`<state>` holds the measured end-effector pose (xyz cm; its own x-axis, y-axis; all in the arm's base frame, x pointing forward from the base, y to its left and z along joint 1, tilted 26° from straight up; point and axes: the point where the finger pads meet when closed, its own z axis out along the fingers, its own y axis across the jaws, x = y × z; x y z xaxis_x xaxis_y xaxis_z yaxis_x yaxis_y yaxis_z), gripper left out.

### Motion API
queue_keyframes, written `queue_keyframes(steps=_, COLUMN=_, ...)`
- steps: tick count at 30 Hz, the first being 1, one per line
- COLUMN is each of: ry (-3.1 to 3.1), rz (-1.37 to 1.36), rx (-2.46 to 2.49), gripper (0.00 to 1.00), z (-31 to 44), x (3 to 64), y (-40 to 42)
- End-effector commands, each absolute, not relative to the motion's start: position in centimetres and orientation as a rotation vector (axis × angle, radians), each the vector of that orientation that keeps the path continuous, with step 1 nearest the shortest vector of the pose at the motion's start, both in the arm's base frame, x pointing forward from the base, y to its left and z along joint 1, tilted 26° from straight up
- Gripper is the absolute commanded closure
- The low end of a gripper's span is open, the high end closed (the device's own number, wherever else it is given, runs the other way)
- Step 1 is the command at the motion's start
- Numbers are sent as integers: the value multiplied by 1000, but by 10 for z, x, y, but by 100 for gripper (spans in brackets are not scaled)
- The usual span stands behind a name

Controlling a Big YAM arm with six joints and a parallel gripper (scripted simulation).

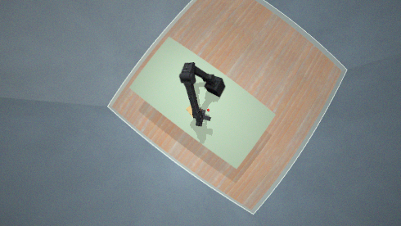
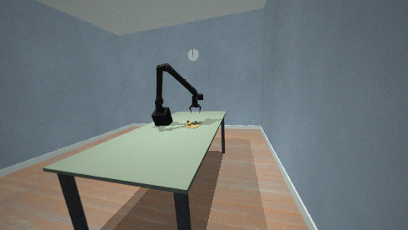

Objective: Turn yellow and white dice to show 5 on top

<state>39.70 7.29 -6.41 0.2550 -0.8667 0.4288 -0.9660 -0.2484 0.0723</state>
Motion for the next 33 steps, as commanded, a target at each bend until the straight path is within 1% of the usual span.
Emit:
queue_keyframes(steps=1, ry=-1683, rz=447, rx=2238, gripper=0, z=-63, x=410, y=76)
queue_keyframes(steps=9, ry=-1760, rz=474, rx=2201, gripper=0, z=-59, x=410, y=80)
queue_keyframes(steps=18, ry=-1967, rz=502, rx=2033, gripper=0, z=-68, x=404, y=78)
queue_keyframes(steps=33, ry=-2488, rz=604, rx=1500, gripper=0, z=-75, x=401, y=79)
